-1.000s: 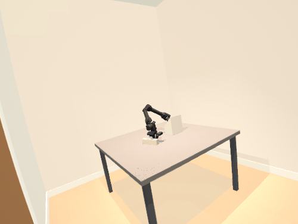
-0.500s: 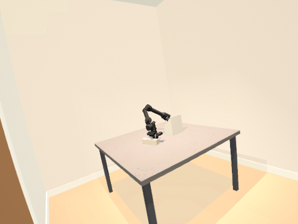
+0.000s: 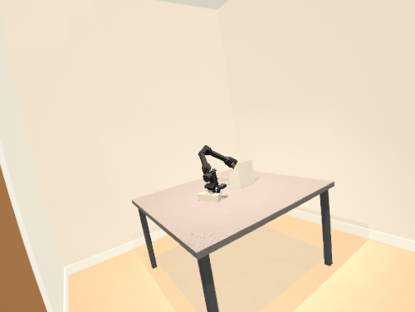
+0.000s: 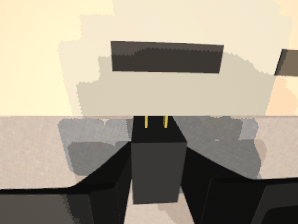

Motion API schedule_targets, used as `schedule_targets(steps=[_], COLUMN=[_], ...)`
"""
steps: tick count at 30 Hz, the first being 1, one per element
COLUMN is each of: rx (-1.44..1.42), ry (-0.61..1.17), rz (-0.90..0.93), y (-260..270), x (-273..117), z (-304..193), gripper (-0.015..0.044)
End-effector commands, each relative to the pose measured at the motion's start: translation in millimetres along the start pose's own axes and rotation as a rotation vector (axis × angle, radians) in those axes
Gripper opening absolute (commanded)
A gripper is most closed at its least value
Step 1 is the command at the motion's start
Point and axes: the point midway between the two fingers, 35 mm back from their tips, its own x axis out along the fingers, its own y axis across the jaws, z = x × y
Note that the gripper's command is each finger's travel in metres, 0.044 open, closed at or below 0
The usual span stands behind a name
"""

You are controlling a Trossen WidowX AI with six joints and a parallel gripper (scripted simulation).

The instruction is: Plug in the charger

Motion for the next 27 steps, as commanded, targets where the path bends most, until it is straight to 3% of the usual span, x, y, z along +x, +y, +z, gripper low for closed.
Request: schedule_targets(steps=[1,27], rx=[-0.006,-0.005], ry=[-0.001,-0.001], rz=[-0.005,-0.005], y=[-0.9,-0.9], x=[-0.3,-0.8], z=[1.0,6.9], gripper=[0.0,0.0])
